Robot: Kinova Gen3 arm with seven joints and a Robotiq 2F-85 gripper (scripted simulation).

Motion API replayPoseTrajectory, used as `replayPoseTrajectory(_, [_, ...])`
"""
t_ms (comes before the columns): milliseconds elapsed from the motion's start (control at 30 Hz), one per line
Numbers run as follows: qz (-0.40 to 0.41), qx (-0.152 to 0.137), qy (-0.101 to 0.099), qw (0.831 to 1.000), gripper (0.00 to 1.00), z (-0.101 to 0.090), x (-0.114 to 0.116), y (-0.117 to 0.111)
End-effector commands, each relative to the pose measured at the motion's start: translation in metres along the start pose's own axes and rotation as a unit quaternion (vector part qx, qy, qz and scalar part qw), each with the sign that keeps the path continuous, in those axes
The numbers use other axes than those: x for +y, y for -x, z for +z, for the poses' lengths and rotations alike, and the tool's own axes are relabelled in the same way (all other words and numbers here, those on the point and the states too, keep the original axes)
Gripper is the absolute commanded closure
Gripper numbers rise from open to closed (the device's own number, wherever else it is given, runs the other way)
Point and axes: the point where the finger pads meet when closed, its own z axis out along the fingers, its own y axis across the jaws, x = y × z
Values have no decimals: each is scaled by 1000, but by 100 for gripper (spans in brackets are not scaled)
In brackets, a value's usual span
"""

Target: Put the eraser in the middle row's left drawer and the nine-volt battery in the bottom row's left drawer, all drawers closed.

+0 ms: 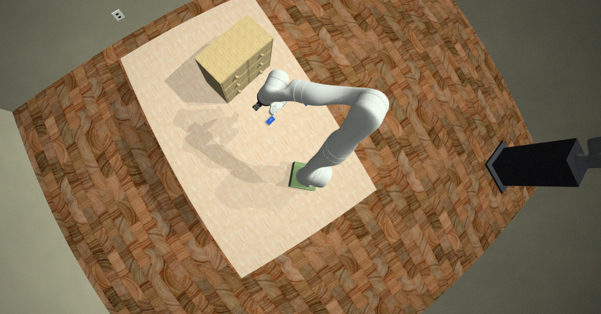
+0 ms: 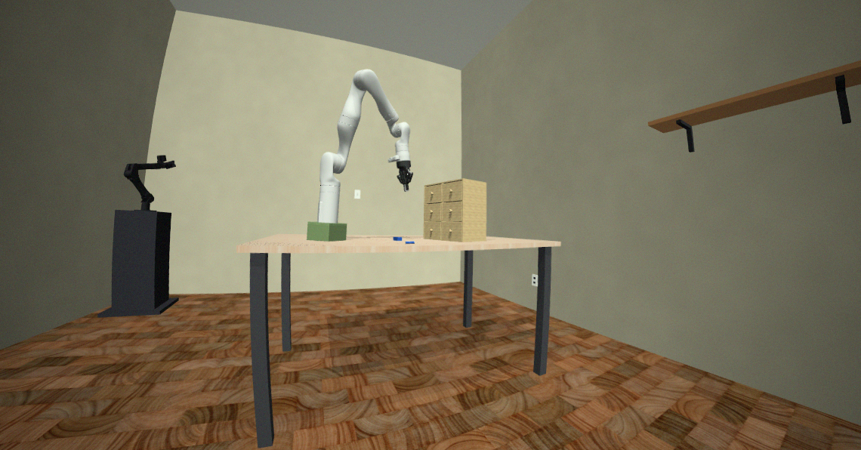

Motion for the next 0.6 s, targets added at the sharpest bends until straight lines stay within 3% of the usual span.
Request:
replayPoseTrajectory(0, [0, -6, -1, 1000, 100, 3, -1, -1])
replayPoseTrajectory(567, [0, -66, -1, 998, 100, 25, -1, 12])
